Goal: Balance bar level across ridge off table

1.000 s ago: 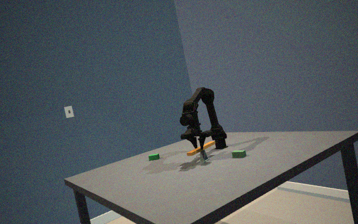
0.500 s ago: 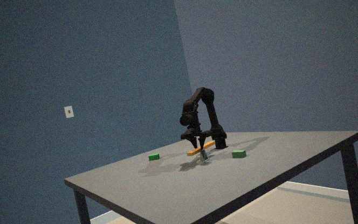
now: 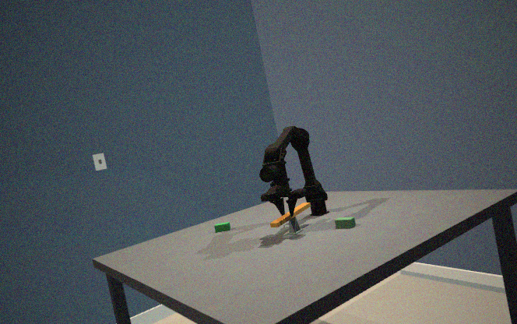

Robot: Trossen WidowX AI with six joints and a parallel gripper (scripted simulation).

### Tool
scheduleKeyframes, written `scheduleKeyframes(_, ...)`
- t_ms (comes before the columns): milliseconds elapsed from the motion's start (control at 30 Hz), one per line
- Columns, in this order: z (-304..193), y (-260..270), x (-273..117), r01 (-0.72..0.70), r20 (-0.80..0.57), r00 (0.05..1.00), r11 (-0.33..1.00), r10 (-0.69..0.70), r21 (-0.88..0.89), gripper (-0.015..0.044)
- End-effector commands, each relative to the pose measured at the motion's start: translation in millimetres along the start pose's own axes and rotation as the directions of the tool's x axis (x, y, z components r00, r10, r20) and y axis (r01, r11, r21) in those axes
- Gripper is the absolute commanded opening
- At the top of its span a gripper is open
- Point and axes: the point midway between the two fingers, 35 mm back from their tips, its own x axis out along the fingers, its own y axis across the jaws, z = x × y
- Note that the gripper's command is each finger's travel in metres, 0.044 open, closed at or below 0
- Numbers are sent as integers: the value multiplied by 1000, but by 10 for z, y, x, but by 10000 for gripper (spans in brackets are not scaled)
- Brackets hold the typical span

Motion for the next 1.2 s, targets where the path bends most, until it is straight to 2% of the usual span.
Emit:
scheduleKeyframes(0, 0, 0, 0, 0, 0, 1000, 1000, 0, 0, 171)
scheduleKeyframes(867, 0, 0, 0, 0, 0, 1000, 1000, 0, 0, 185)
scheduleKeyframes(1167, 0, 0, 0, 0, 0, 1000, 1000, 0, 0, 421)
